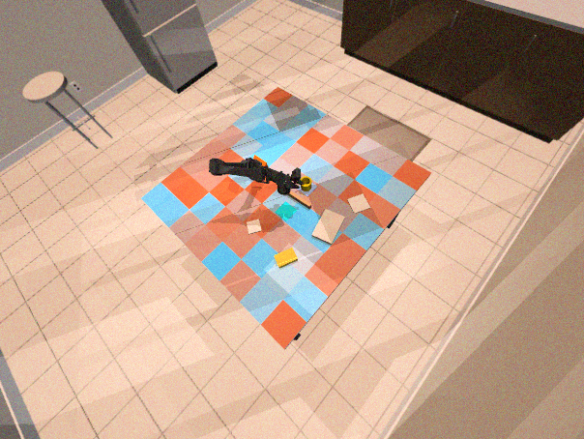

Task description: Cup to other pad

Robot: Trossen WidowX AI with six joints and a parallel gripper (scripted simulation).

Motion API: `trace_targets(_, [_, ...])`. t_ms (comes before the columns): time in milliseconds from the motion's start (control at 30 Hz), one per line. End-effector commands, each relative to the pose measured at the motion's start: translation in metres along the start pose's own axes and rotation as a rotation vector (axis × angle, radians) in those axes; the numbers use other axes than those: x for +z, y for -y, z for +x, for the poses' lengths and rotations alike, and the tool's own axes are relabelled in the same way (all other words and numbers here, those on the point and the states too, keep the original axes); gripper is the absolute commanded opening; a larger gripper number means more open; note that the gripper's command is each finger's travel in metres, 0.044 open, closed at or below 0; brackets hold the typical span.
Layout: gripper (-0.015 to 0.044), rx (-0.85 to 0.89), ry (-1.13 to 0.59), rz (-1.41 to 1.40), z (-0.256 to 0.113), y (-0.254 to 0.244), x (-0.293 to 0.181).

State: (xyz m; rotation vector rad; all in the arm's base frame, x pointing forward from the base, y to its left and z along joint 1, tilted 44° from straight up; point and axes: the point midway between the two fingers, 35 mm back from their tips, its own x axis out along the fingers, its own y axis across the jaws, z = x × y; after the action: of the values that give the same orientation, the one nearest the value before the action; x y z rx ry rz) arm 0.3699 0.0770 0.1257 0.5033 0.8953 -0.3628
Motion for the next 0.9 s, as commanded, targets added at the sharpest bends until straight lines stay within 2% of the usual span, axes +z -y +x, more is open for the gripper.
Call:
trace_targets(0, [0.0166, -0.322, -0.106, 0.106, 0.032, 0.008, -0.049])
trace_targets(167, [0.0166, -0.609, -0.065, 0.171, 0.047, 0.021, -0.081])
trace_targets(333, [0.0166, -0.833, 0.074, 0.227, 0.053, 0.031, -0.100])
trace_targets(867, [0.0166, -0.858, 0.098, 0.233, 0.054, 0.034, -0.103])
